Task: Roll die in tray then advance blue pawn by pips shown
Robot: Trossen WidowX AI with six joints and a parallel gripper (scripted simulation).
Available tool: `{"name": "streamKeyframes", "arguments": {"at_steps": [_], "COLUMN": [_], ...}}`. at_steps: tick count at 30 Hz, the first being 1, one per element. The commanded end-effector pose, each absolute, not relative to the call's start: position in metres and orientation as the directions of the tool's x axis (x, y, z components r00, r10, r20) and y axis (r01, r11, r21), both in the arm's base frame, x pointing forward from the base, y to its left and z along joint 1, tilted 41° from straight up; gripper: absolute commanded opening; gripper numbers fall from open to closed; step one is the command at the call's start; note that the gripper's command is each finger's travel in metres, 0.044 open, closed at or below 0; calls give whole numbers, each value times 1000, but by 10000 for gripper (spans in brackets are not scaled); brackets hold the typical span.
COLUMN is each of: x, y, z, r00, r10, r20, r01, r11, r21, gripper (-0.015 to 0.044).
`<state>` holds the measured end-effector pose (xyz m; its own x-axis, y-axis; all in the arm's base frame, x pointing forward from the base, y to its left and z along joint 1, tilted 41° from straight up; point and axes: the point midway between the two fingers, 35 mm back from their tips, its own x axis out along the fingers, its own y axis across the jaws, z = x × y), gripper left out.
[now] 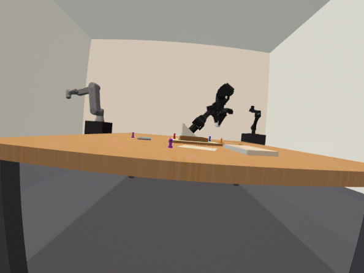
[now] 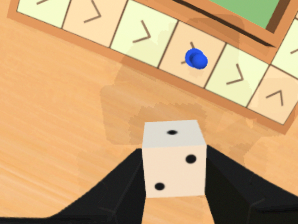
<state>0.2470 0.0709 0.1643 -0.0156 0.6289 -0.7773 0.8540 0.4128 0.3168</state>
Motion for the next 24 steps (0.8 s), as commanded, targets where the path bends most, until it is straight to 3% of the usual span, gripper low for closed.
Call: {"name": "streamKeyframes", "arguments": {"at_steps": [1, 24], "x": [256, 274], "y": [56, -28], "z": [145, 43], "r00": [-24, -28], "r10": [624, 644], "r20": [-781, -765], "r01": [896, 999], "r11": [360, 40], "r21": [260, -3], "gripper": [0, 0]}}
